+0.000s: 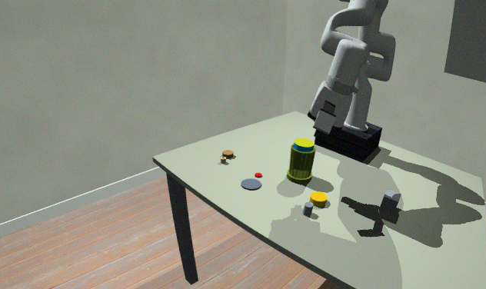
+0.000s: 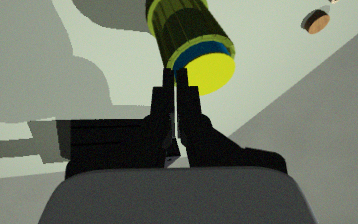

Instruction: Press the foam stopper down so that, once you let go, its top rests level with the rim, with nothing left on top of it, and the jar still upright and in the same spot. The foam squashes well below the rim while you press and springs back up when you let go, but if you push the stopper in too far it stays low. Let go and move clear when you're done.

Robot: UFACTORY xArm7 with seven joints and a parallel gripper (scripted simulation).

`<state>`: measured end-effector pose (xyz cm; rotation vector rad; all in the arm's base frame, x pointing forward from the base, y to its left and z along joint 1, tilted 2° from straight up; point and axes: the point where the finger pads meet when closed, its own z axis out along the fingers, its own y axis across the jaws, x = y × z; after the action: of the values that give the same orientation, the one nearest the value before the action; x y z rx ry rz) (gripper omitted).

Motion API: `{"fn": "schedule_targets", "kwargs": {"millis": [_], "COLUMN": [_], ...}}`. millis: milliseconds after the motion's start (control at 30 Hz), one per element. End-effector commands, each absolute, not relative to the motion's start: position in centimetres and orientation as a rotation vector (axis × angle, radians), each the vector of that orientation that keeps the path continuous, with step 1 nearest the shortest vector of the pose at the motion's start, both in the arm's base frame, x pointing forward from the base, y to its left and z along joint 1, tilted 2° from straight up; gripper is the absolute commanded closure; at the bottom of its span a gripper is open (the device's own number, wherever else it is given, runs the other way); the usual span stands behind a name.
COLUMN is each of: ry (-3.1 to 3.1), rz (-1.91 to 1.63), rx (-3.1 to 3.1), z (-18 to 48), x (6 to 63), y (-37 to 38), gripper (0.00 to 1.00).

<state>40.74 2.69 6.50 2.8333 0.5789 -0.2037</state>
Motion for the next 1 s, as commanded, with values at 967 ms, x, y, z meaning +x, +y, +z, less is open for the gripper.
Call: {"fn": "schedule_targets", "kwargs": {"millis": [967], "ry": [0.215], "rz": [-0.116], "rx": [3.076], "z": [6.2], "x": [39.4], "y": [-1.1], "gripper": [1.00]}}
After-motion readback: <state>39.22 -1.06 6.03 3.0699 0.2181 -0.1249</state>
